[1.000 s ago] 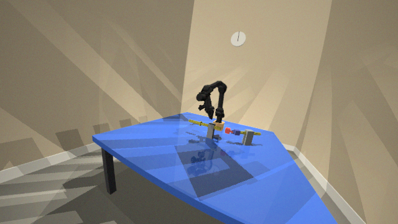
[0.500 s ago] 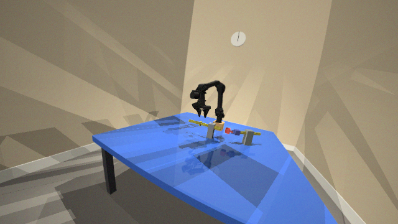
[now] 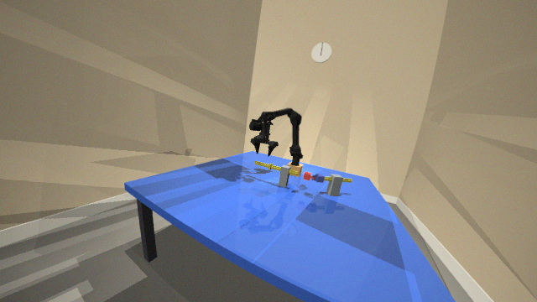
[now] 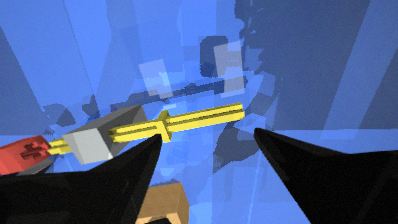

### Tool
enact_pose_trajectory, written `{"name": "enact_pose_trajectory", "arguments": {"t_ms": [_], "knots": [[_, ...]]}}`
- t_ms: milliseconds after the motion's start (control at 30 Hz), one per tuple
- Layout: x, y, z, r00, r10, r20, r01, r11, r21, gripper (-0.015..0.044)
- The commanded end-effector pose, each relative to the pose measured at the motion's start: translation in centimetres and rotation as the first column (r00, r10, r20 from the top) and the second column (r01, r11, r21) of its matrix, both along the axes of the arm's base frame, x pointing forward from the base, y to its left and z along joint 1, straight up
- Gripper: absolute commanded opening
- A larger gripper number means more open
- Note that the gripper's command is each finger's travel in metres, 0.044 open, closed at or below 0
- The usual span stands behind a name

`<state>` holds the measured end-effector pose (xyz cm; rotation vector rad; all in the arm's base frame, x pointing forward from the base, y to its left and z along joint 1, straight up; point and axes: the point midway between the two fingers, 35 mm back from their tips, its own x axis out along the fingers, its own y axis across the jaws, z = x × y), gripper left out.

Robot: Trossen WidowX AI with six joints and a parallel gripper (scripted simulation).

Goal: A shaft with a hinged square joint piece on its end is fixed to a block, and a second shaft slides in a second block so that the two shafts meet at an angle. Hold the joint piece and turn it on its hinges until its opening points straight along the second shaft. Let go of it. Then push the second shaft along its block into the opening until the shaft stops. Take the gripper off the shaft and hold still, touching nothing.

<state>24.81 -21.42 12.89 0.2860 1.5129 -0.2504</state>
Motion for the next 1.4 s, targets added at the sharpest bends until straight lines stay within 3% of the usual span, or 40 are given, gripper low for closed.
{"name": "enact_pose_trajectory", "arguments": {"t_ms": [0,267,733,1033,1367], "knots": [[-0.7,-1.6,0.2,0.994,0.107,-0.024,-0.107,0.994,-0.036,0.0440],[-1.0,-2.2,0.2,0.991,0.129,-0.034,-0.131,0.990,-0.049,0.0440],[-1.0,-2.4,-2.1,0.943,-0.333,0.023,0.333,0.942,-0.029,0.0440],[-1.1,-2.6,-3.5,0.799,-0.599,0.048,0.600,0.800,0.005,0.0440],[-1.2,-2.7,-5.0,0.554,-0.830,0.058,0.828,0.557,0.057,0.0440]]}}
